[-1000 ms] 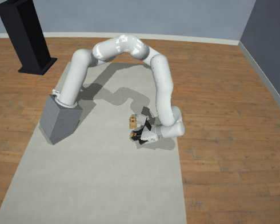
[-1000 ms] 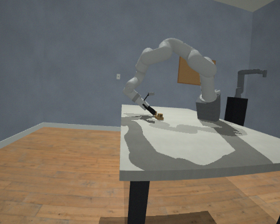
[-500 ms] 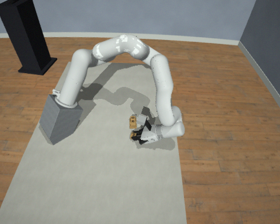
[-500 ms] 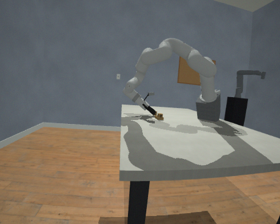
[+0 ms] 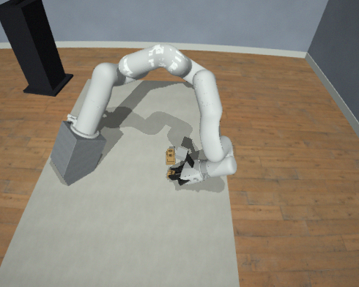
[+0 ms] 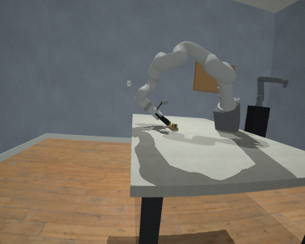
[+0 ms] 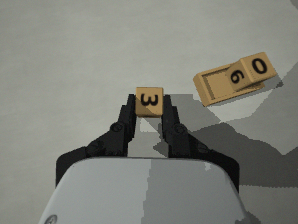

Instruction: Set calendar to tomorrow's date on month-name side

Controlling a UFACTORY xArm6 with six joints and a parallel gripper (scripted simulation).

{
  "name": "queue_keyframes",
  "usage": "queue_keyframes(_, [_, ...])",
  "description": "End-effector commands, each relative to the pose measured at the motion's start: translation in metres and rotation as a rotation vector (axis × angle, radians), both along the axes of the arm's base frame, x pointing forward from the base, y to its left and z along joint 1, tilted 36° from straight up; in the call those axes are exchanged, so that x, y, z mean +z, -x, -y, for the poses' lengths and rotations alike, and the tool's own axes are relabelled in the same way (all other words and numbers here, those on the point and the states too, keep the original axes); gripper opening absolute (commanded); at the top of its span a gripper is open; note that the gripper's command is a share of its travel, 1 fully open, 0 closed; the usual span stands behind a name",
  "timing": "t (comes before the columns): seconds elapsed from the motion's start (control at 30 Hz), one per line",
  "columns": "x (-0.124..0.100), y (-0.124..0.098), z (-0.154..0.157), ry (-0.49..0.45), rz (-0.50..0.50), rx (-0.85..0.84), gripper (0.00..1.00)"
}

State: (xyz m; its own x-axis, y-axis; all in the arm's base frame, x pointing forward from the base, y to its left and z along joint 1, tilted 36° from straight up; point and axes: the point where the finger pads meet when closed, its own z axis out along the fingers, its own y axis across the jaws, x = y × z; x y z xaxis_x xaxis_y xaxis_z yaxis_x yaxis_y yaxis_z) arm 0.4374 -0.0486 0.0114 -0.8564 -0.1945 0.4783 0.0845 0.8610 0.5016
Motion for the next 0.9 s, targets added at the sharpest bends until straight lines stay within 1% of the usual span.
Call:
queue_keyframes(0.0, [-0.0001,-0.0014,0.0002,0.001,0.003,-0.001,0.27])
queue_keyframes(0.87, [-0.0024,-0.0026,-0.001,0.001,0.003,-0.001,0.27])
